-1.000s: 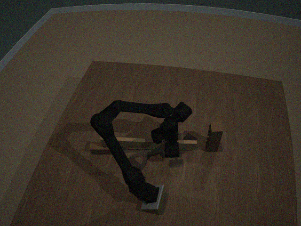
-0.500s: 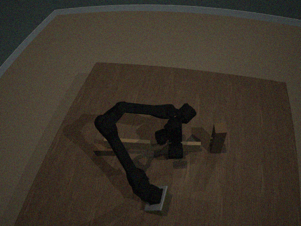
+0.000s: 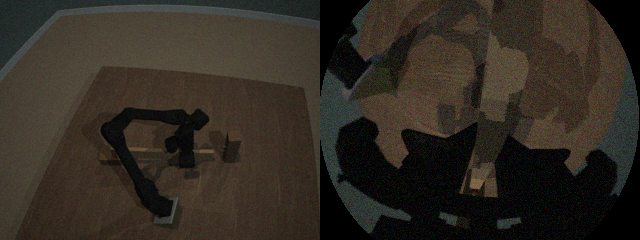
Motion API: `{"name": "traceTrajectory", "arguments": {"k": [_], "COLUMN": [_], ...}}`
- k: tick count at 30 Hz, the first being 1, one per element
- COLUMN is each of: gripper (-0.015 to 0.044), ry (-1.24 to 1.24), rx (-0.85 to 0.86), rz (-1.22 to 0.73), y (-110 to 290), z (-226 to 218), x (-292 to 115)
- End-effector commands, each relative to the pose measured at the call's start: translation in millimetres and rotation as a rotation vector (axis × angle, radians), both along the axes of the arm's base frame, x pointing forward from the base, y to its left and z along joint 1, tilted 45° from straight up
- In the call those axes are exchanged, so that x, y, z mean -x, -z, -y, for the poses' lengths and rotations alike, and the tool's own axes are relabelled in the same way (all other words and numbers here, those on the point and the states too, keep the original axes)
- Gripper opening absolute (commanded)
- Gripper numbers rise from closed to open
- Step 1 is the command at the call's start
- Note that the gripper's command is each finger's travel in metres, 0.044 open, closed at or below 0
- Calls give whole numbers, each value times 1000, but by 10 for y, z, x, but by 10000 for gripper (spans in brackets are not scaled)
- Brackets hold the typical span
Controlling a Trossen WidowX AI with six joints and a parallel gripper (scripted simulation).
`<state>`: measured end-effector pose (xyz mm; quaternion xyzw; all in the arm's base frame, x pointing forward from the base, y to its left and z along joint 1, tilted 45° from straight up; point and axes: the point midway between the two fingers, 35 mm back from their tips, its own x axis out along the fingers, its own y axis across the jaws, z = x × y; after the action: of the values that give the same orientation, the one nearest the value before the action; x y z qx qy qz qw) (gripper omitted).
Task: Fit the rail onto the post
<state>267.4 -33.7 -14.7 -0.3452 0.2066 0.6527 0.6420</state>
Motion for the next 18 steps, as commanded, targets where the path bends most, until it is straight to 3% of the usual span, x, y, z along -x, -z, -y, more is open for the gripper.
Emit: {"name": "traceTrajectory", "arguments": {"k": [1, 18], "gripper": [0, 0], "ry": [5, 5], "rx": [0, 0], "rz": [10, 10], "y": [-46, -108], "z": [36, 95], "x": [-22, -25]}}
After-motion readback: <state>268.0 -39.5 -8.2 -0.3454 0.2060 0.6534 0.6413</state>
